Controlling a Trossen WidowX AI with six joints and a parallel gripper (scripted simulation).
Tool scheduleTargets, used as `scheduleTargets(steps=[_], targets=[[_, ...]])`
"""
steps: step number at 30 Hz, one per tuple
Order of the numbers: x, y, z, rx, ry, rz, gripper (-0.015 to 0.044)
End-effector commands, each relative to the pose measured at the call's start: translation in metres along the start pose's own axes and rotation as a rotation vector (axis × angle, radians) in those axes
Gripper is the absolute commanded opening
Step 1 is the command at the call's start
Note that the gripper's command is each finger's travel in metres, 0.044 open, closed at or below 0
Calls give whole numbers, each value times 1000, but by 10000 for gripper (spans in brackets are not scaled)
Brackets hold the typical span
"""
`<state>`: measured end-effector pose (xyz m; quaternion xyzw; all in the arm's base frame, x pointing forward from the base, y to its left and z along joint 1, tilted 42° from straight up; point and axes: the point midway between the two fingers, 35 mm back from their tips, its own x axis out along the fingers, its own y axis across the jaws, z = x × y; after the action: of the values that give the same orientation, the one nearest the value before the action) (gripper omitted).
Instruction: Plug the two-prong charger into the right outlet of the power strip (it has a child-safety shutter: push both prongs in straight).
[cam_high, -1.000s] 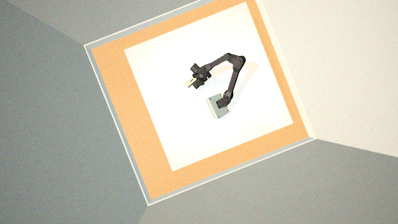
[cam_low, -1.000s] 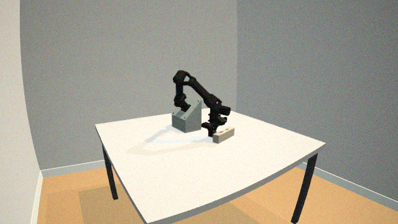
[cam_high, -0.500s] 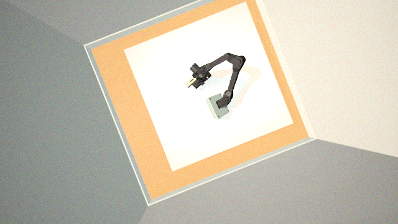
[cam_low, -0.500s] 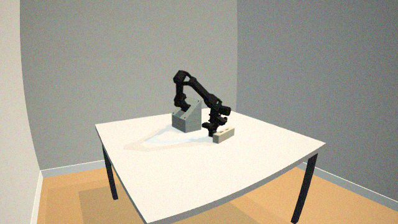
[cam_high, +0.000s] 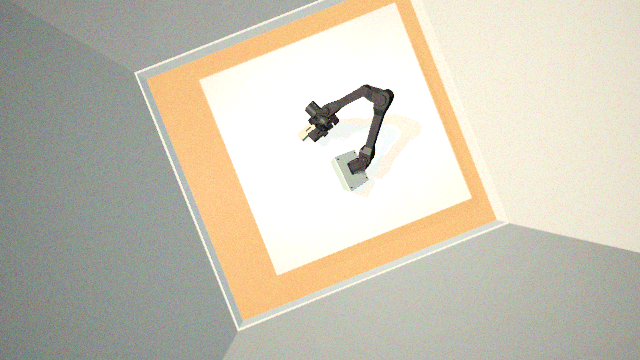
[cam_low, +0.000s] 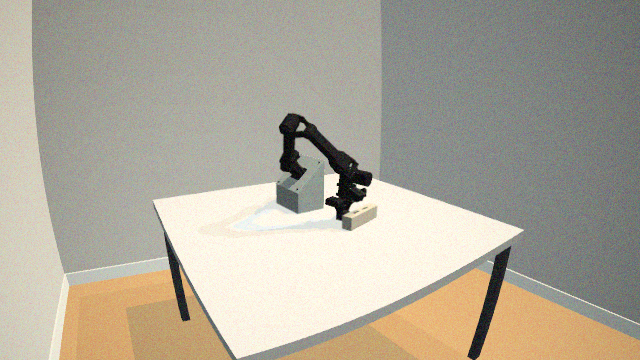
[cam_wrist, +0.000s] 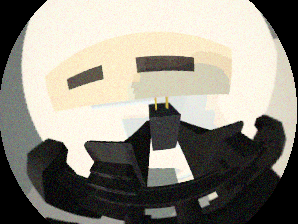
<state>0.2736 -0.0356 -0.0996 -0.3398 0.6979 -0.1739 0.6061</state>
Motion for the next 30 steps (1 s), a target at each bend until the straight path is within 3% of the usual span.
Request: scheduleTargets(steps=[1,30], targets=[[0,1,1,3,2,4,0],[-1,1,9,3,2,4,0]])
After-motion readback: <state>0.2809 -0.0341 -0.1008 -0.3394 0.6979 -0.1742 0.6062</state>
